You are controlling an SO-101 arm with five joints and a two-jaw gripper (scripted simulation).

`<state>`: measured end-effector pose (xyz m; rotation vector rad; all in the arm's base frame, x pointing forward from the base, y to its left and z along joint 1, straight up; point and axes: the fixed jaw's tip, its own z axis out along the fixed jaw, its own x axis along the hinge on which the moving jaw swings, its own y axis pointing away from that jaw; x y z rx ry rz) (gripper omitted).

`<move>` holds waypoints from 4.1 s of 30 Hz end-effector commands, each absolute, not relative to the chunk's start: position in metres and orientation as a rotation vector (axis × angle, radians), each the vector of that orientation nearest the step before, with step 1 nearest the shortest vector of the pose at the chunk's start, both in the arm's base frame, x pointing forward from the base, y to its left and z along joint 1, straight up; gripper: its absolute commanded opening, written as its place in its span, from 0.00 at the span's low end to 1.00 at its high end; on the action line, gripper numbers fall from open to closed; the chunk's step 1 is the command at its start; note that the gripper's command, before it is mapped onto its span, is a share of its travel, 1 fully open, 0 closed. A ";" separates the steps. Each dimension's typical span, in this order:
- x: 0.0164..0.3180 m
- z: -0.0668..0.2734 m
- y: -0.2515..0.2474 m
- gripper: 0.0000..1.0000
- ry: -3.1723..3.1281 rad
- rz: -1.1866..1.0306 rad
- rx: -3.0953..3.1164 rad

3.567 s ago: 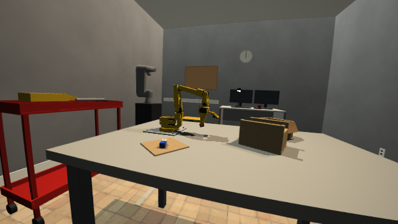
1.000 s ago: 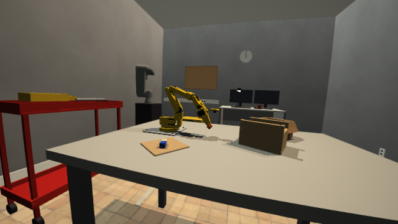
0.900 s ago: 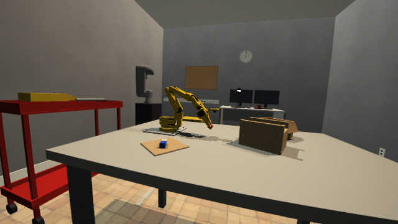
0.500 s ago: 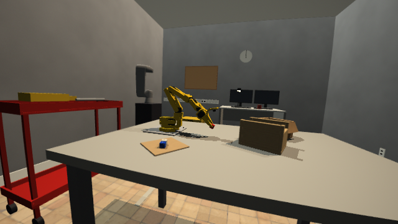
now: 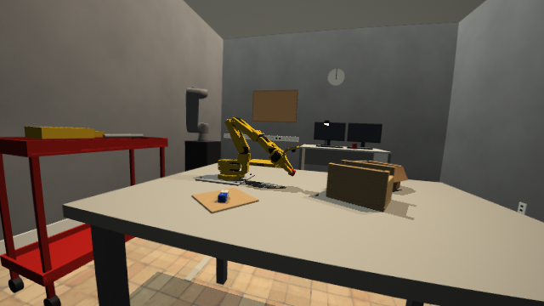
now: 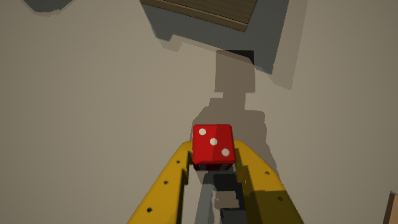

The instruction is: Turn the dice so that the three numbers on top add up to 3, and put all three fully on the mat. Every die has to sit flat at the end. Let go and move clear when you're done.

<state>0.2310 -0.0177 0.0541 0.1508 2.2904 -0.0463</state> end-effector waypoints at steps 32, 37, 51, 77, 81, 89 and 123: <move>0.250 0.052 -0.032 0.00 1.962 -0.093 0.172; 0.250 0.052 -0.032 0.00 1.962 -0.093 0.172; 0.250 0.052 -0.032 0.00 1.962 -0.093 0.172; 0.246 0.047 -0.037 0.00 1.966 -0.116 0.179; 0.245 0.045 -0.037 0.00 1.966 -0.116 0.179; 0.245 0.044 -0.037 0.00 1.966 -0.116 0.179; 0.245 0.032 -0.037 0.00 1.966 -0.115 0.179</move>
